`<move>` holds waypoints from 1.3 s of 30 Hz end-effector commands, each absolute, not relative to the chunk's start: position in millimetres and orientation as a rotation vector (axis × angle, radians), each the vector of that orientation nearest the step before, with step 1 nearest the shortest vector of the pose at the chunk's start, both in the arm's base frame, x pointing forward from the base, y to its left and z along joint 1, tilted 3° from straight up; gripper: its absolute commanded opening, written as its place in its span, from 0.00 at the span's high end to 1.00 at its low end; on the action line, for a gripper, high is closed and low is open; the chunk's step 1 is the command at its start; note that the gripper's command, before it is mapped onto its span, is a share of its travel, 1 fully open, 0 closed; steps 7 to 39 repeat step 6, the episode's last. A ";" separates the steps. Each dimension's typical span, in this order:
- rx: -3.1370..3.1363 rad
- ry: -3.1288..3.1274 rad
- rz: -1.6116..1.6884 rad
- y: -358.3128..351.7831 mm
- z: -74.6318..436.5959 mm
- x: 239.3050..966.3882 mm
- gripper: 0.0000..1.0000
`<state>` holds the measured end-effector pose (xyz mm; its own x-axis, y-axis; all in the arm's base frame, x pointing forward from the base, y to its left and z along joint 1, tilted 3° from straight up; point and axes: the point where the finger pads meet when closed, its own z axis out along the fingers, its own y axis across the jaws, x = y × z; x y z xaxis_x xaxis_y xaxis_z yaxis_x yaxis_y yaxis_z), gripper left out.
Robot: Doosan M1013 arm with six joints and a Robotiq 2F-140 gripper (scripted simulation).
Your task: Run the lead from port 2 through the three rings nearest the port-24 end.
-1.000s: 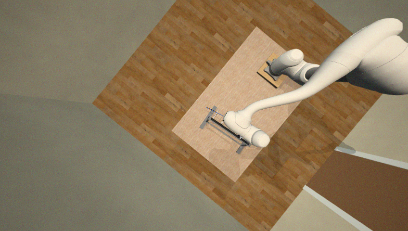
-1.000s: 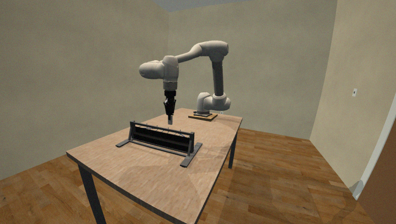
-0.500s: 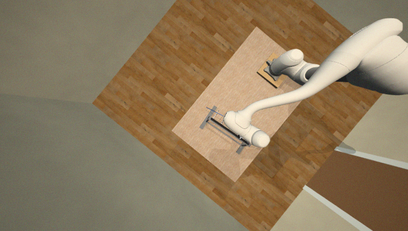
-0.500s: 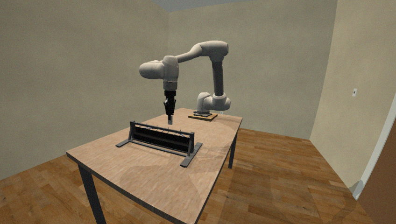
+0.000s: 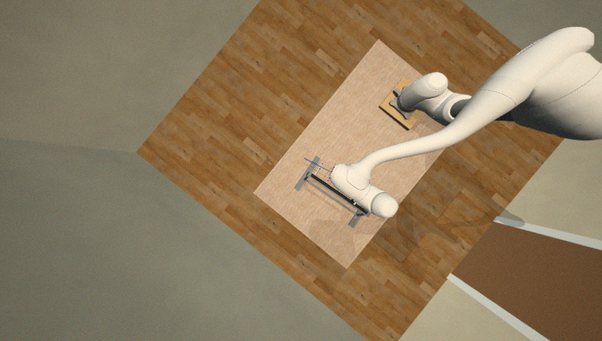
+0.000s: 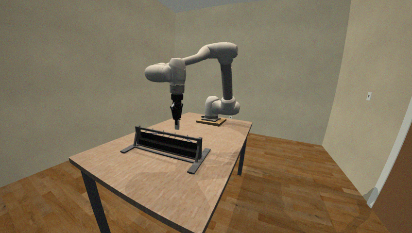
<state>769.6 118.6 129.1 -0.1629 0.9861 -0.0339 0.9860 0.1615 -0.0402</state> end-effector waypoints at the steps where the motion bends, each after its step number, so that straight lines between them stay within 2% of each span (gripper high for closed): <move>1: -2.032 -2.394 0.082 118.6 129.2 769.6 1.00; 39: -2.032 -2.394 0.082 118.6 129.2 769.6 1.00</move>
